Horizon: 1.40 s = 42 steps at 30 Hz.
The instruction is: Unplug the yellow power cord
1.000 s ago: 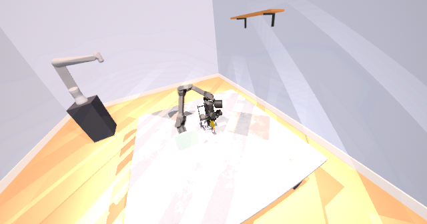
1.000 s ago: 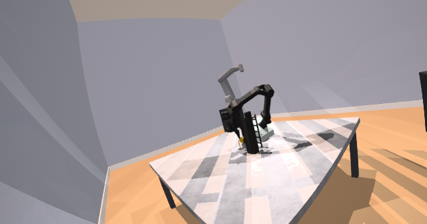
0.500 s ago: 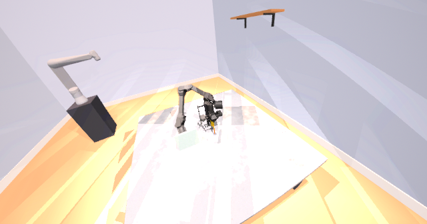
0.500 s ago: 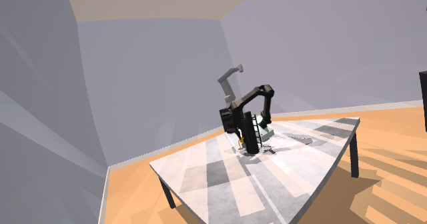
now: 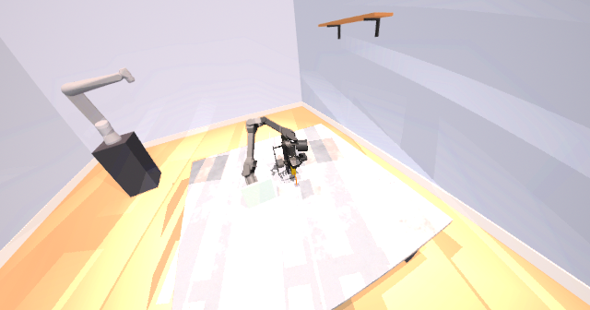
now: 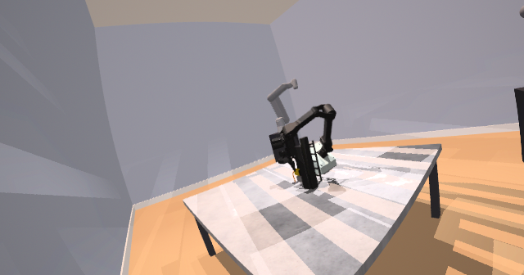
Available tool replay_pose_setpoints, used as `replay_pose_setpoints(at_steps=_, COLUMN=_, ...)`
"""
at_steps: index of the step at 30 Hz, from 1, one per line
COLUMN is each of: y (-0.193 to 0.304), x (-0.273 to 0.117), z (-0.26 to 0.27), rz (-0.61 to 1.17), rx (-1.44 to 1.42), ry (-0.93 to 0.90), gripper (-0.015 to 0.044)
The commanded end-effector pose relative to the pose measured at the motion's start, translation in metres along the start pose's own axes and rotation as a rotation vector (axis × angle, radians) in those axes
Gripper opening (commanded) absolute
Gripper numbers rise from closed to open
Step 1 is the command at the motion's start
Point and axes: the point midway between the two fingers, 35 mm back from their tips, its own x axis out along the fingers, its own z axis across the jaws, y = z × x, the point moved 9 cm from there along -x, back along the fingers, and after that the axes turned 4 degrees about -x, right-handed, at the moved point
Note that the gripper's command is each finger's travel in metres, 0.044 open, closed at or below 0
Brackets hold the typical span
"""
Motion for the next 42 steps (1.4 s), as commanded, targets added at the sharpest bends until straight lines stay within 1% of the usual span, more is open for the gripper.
replay_pose_setpoints(at_steps=1, y=-0.011, x=-0.001, z=0.001, rz=-0.018, rx=0.005, ry=-0.001, gripper=0.0)
replay_pose_setpoints(at_steps=19, y=-0.041, x=-0.004, z=-0.001, rz=-0.02, rx=0.007, ry=-0.002, gripper=0.0)
replay_pose_setpoints(at_steps=32, y=-0.034, x=-0.003, z=-0.002, rz=-0.012, rx=0.009, ry=0.0, gripper=0.0341)
replay_pose_setpoints(at_steps=36, y=-0.057, x=-0.008, z=-0.002, rz=-0.016, rx=0.009, ry=-0.001, gripper=0.044)
replay_pose_setpoints(at_steps=39, y=-0.087, x=-0.015, z=-0.006, rz=-0.016, rx=0.009, ry=-0.001, gripper=0.044)
replay_pose_setpoints(at_steps=42, y=-0.094, x=-0.016, z=-0.007, rz=-0.016, rx=0.009, ry=-0.001, gripper=0.044)
